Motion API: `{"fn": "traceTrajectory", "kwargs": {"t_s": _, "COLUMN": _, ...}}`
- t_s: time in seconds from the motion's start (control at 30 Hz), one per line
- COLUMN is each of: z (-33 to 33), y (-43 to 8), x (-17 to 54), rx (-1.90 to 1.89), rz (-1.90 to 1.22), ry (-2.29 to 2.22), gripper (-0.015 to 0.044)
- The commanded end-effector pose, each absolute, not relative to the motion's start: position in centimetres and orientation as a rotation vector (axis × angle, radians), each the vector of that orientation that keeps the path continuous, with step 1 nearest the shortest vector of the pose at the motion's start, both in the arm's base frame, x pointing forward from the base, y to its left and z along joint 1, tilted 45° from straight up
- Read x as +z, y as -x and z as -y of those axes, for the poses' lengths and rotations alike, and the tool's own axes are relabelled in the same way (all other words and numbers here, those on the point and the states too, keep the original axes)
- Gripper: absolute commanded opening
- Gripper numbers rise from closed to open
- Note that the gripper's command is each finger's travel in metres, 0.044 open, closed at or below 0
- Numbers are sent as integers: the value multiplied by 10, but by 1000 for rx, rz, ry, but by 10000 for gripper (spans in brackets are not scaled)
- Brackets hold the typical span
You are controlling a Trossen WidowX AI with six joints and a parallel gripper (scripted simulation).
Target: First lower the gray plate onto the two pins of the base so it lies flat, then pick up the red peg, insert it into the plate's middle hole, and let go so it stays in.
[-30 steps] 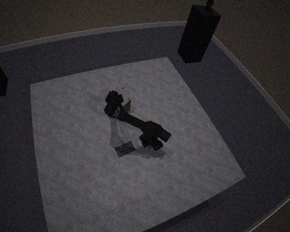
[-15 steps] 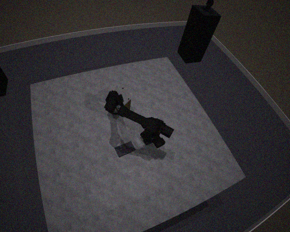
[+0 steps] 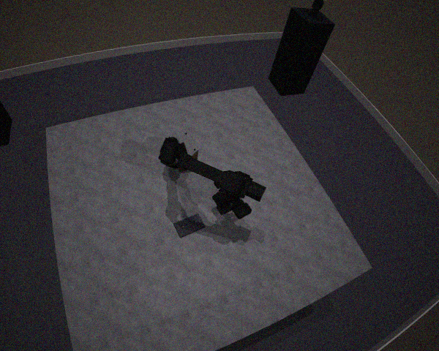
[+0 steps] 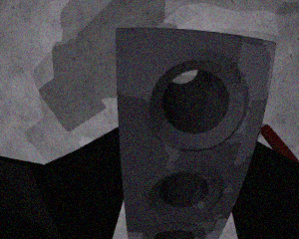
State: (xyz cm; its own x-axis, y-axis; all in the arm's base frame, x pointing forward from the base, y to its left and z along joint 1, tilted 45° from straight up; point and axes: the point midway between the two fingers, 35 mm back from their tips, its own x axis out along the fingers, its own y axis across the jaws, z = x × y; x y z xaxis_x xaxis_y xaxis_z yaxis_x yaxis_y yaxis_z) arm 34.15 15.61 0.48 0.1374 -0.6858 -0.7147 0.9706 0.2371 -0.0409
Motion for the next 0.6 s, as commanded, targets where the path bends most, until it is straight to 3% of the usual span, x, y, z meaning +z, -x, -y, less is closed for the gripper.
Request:
{"fn": "traceTrajectory", "kwargs": {"t_s": 0.0, "z": -162, "y": -340, "x": 14, "rx": -1274, "rz": -698, "ry": -509, "gripper": 0}}
{"fn": "traceTrajectory", "kwargs": {"t_s": 0.57, "z": -158, "y": -337, "x": 38, "rx": -1283, "rz": -705, "ry": -516, "gripper": 0}}
